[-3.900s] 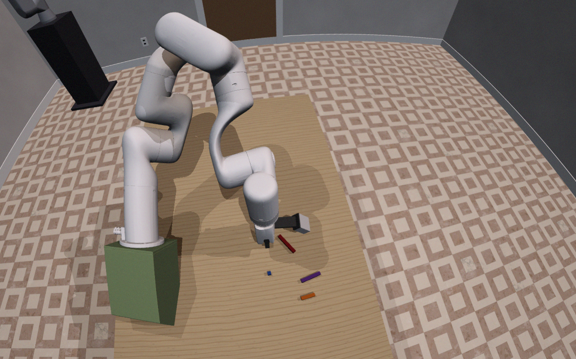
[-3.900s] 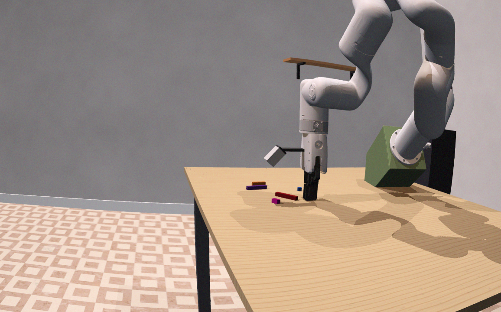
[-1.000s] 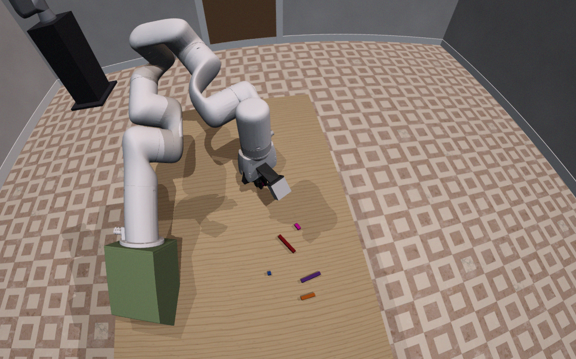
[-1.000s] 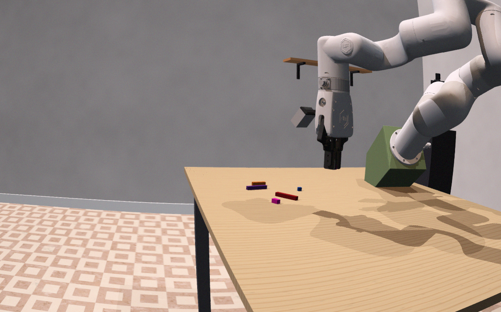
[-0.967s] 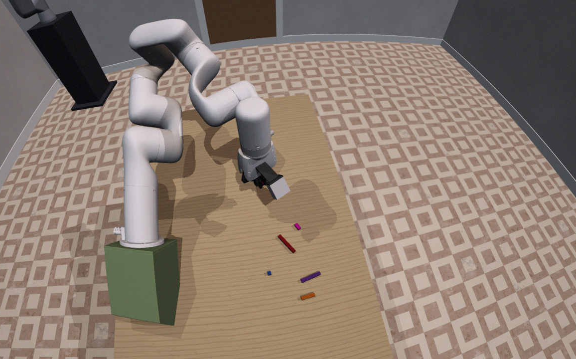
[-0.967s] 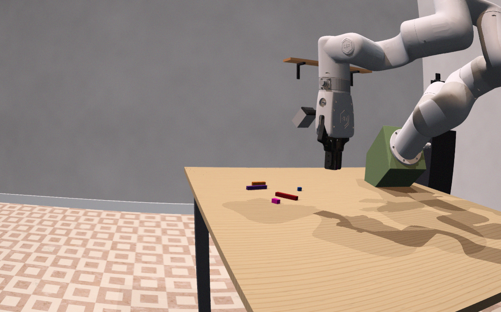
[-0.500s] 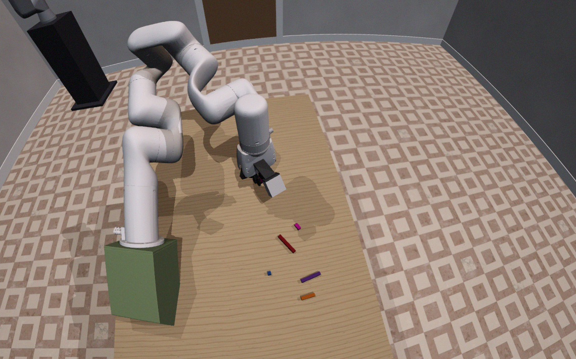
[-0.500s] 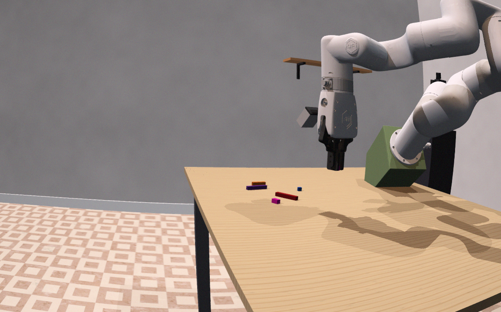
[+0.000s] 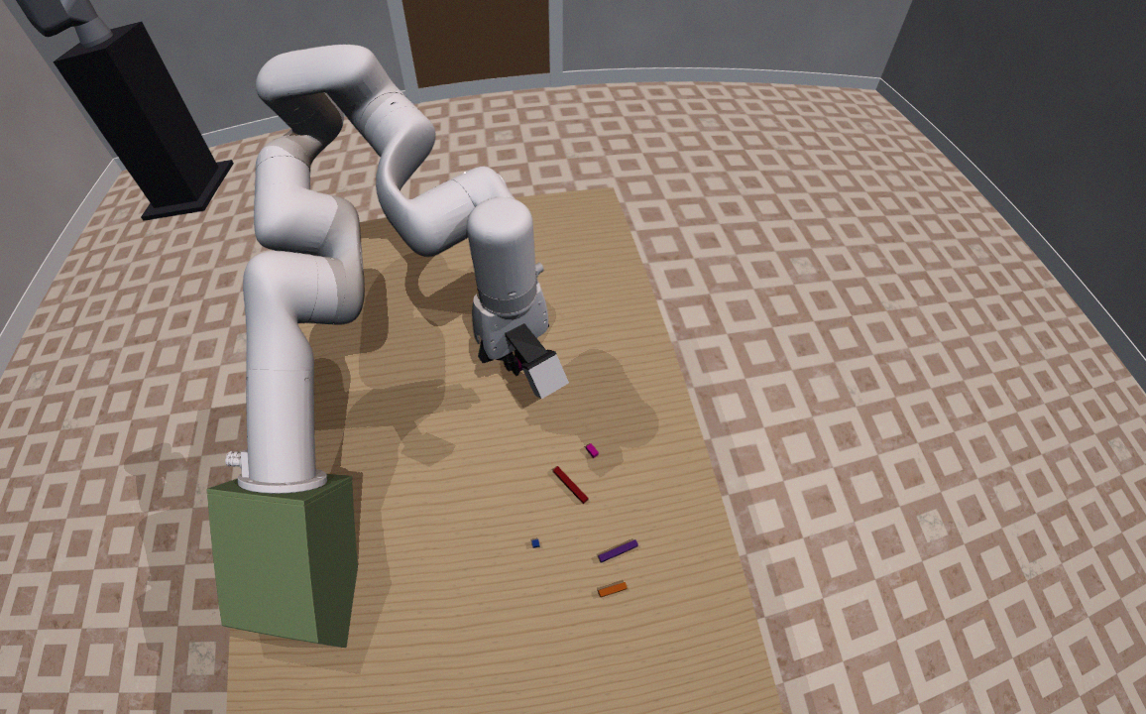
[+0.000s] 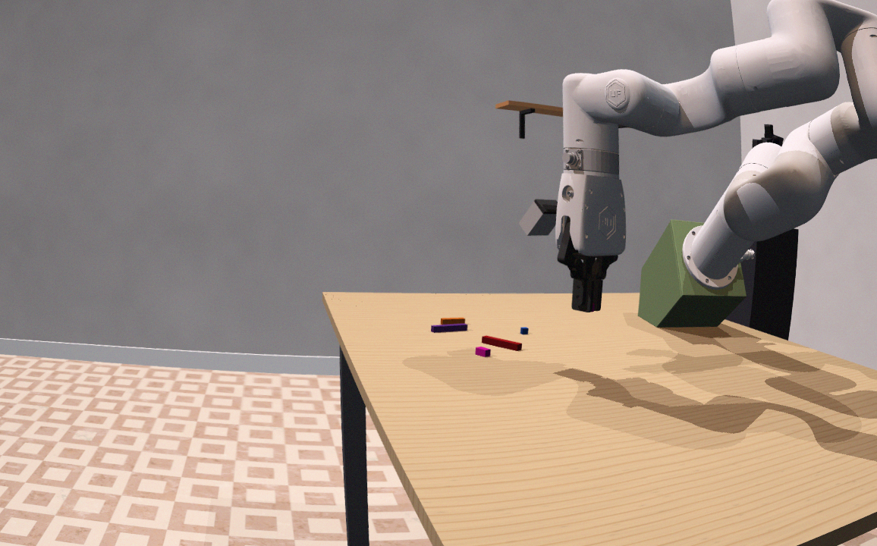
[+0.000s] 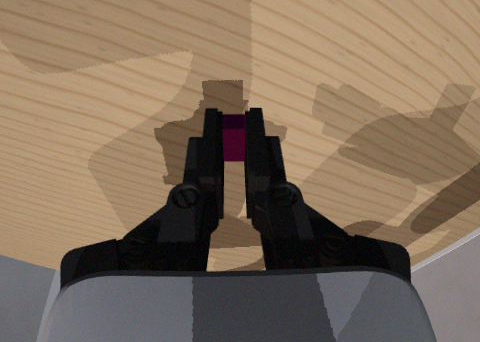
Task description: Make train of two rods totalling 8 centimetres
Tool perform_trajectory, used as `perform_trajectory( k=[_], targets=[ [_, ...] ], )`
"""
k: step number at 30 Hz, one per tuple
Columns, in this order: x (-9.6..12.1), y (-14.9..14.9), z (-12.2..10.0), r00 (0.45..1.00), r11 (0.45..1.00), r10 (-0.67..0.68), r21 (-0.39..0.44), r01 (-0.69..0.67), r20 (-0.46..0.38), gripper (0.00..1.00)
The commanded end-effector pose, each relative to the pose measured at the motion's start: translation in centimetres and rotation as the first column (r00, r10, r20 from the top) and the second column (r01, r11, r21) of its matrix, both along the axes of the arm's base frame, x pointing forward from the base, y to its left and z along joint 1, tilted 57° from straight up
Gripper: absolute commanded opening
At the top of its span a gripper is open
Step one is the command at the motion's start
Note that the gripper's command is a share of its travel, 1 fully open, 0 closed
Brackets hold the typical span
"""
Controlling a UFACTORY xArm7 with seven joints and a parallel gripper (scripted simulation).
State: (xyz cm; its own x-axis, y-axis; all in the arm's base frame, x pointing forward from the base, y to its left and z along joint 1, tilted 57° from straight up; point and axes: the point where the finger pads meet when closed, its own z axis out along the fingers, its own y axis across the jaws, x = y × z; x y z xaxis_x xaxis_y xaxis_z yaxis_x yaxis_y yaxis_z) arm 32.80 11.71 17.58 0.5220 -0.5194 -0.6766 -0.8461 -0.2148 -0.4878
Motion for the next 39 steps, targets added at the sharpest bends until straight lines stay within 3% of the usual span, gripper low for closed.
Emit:
perform_trajectory(
  k=[1, 17, 39],
  targets=[
    [0.4, 1.6, -1.1, 1.0, 1.0, -0.003, 0.0, 0.003, 0.002, 0.04],
    [0.9, 5.5, -3.7, 1.0, 1.0, -0.003, 0.0, 0.003, 0.002, 0.04],
    [0.9, 5.8, -3.8, 1.0, 1.0, -0.003, 0.0, 0.003, 0.002, 0.04]
  ],
)
